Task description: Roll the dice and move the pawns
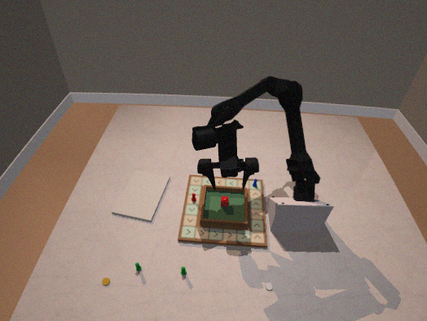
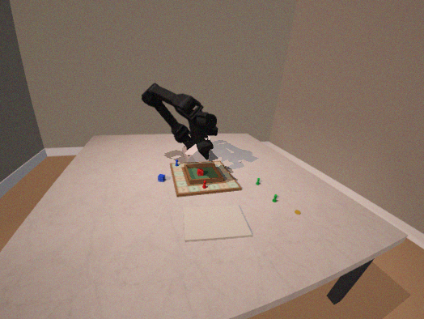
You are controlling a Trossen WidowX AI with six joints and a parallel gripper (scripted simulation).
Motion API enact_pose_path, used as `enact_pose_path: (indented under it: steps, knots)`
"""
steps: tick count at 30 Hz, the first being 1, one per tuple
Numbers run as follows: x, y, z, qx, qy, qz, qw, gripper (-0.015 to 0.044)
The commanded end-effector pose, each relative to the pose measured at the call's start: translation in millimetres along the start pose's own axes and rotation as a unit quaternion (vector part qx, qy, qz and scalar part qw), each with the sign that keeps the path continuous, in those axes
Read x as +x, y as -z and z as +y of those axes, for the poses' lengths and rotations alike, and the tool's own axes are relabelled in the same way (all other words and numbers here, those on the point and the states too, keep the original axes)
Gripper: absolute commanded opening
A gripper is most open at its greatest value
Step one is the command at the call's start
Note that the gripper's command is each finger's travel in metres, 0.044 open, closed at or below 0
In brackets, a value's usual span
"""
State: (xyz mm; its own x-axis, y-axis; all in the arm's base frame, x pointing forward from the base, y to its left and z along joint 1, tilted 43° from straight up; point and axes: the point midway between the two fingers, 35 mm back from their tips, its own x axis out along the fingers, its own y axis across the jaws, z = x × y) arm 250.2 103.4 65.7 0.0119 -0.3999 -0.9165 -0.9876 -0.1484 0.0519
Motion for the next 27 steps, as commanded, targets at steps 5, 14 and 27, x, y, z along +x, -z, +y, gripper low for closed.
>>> enact_pose_path:
  steps: [5, 14, 27]
  knots:
    - [10, -7, -1, -0.013, 0.026, 0.129, 0.991, 0.044]
    - [-7, 83, -26, 0.436, 0.096, 0.094, 0.89, 0.0275]
    - [-26, 192, -13, 0.825, 0.174, 0.053, 0.535, 0.0275]
